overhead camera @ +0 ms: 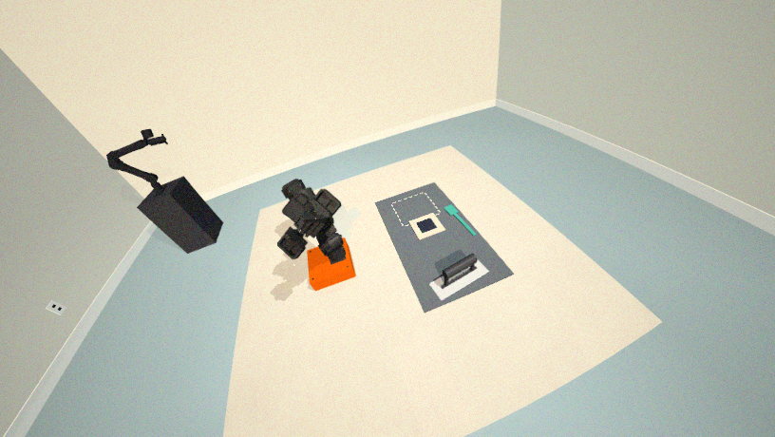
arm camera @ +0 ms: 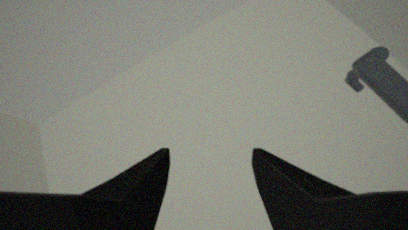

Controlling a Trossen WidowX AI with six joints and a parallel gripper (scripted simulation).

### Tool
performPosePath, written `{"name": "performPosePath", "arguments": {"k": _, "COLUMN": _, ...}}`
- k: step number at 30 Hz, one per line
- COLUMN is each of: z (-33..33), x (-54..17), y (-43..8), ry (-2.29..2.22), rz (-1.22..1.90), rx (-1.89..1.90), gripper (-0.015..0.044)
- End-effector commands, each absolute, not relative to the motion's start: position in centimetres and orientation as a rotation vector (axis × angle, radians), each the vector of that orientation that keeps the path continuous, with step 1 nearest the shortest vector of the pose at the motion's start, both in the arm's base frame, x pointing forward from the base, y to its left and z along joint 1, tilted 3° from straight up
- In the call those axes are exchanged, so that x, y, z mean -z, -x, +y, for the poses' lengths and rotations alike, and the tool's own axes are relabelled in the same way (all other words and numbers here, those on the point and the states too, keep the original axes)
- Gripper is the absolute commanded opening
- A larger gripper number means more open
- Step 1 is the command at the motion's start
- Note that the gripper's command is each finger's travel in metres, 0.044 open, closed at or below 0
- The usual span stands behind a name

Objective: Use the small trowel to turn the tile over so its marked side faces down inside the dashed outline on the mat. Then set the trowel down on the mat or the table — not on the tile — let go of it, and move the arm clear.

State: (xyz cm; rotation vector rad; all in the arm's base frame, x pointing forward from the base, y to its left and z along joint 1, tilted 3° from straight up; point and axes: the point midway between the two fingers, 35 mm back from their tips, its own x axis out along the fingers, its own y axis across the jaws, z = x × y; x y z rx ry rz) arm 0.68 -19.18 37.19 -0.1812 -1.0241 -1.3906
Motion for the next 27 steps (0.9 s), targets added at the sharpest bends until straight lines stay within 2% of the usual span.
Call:
{"name": "performPosePath", "arguments": {"k": 1, "z": -21.7, "x": -37.6, "y": -2.6, "ry": 0.155, "rz": -0.879, "rx": 1.404, "gripper": 0.0270}}
{"name": "performPosePath", "arguments": {"k": 27, "z": -33.2, "x": -34.7, "y": -16.7, "ry": 0.054, "rz": -0.001, "rx": 1.258, "gripper": 0.0270}}
